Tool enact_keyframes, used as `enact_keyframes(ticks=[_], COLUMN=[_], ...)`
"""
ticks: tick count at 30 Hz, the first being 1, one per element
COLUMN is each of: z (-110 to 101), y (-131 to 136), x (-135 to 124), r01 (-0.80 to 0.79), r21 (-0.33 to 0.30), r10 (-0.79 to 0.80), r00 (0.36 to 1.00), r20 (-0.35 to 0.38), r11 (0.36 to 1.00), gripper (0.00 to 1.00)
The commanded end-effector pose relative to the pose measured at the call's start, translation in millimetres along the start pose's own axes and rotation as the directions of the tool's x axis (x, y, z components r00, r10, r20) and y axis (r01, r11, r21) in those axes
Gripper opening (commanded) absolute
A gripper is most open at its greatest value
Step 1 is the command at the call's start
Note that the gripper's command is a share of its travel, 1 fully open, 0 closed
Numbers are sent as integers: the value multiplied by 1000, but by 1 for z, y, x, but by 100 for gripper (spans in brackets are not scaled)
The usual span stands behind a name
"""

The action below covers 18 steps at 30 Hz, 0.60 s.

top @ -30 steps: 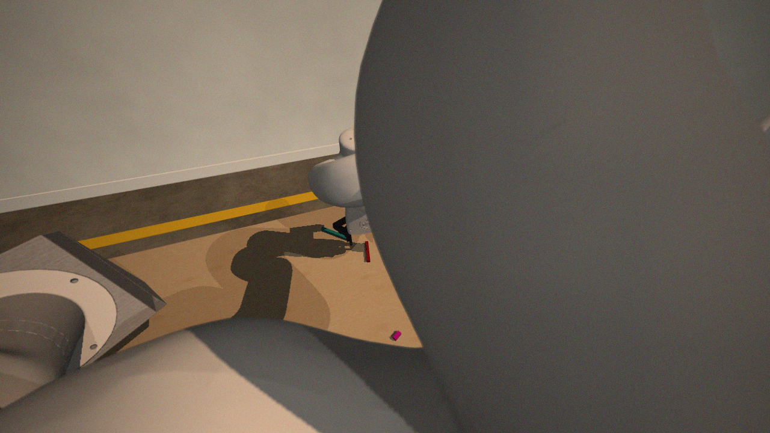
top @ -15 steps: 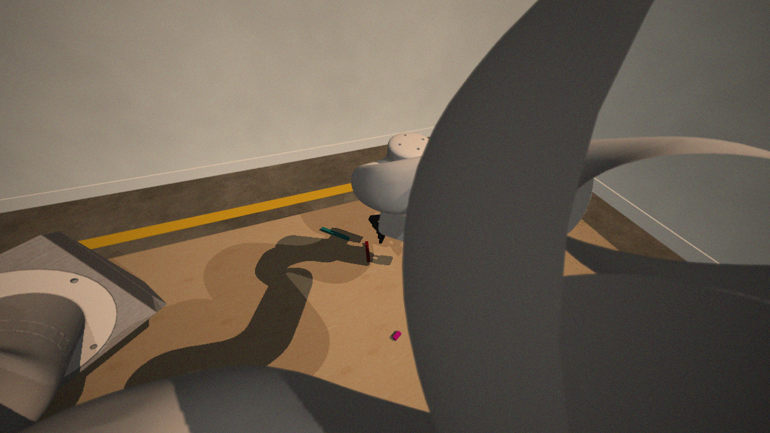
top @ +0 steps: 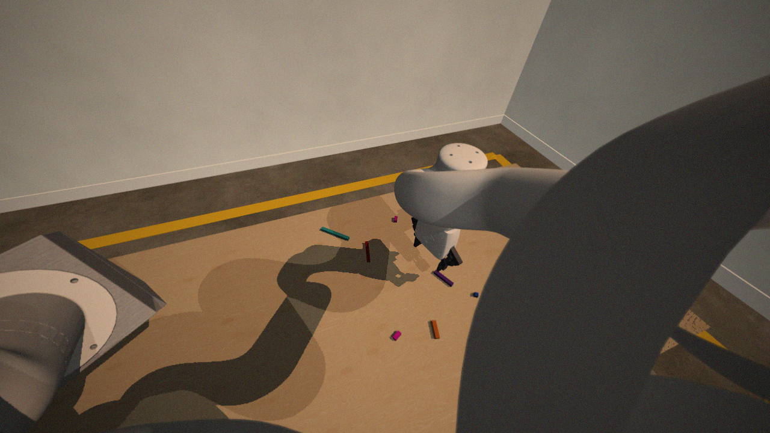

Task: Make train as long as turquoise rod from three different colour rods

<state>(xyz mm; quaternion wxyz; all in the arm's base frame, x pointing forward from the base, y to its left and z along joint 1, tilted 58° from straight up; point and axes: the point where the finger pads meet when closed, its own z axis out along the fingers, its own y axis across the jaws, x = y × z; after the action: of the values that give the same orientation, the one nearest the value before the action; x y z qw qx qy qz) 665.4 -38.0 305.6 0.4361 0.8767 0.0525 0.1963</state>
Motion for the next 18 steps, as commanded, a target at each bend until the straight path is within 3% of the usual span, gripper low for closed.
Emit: enact_keyframes(ticks=[1,7,9,11,13,18], z=[-2,-5,-5,-7,-8,-11], y=[24,64,64,88,96,132], x=[13,30,30,39,42,52], r01=[-167,-406,-406,-534,-575,-734], r21=[-1,1,1,3,4,9], r10=[167,406,406,534,575,734], r00=[986,914,914,845,818,679], r20=[-6,-10,-10,-12,-14,-19], r11=[986,914,914,845,818,679], gripper=[100,100,100,100,100,100])
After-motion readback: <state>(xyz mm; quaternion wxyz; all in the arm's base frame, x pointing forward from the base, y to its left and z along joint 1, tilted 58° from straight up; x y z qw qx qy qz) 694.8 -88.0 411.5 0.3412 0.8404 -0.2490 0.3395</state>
